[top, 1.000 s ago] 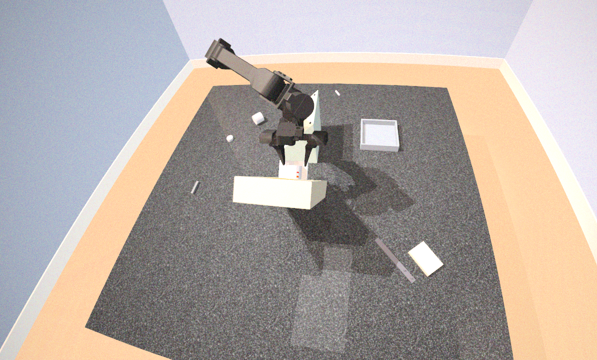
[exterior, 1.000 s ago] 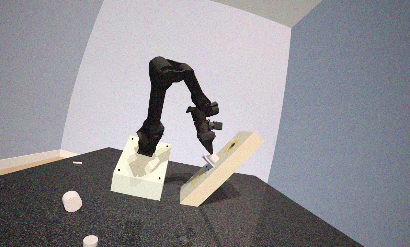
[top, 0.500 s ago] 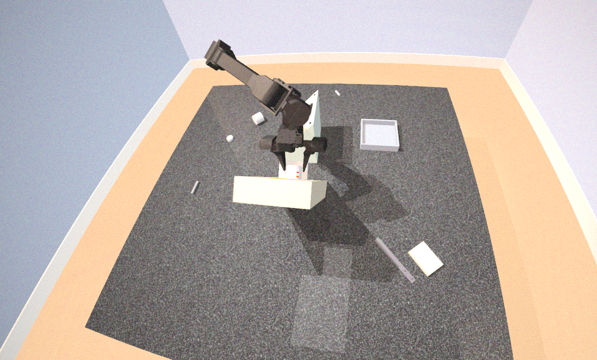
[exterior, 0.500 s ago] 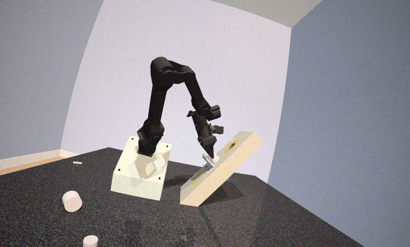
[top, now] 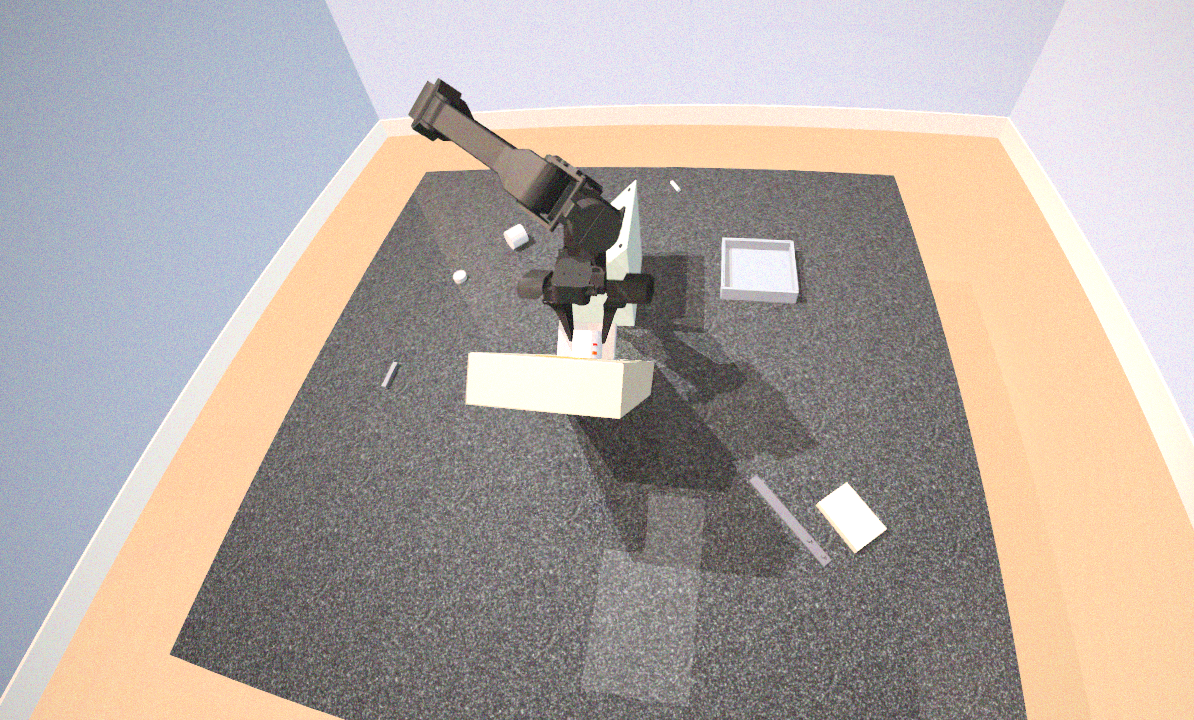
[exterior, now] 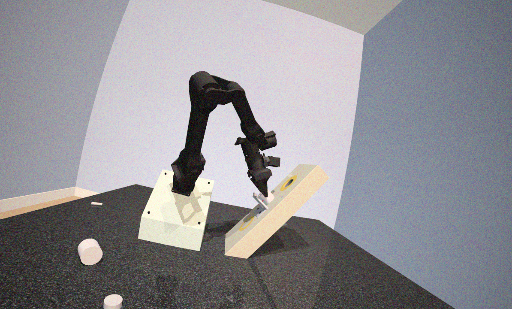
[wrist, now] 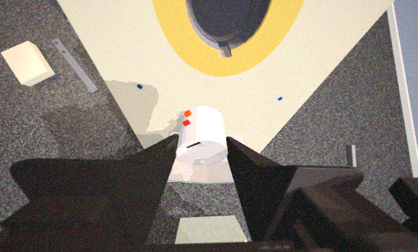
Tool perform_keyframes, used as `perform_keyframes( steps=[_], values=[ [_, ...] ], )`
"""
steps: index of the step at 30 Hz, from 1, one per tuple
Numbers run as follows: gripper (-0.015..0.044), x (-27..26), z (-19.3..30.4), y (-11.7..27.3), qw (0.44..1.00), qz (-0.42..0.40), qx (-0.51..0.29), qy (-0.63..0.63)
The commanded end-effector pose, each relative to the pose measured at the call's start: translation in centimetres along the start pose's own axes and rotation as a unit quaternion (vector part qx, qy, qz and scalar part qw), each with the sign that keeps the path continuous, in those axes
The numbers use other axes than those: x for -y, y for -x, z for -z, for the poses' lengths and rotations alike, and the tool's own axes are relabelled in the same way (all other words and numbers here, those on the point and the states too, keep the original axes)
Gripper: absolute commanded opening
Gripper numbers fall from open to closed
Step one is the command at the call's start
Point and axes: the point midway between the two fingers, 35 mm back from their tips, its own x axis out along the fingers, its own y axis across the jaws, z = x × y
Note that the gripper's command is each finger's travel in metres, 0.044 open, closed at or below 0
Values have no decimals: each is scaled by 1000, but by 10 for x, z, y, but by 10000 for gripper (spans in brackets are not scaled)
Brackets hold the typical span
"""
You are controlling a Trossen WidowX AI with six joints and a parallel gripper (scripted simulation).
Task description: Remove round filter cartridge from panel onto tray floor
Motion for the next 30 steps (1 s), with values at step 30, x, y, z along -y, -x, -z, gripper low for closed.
perform_keyframes(
  steps=[30],
  values=[
    [0,-25,-25,97,1000,-4,3,-6]
  ],
)
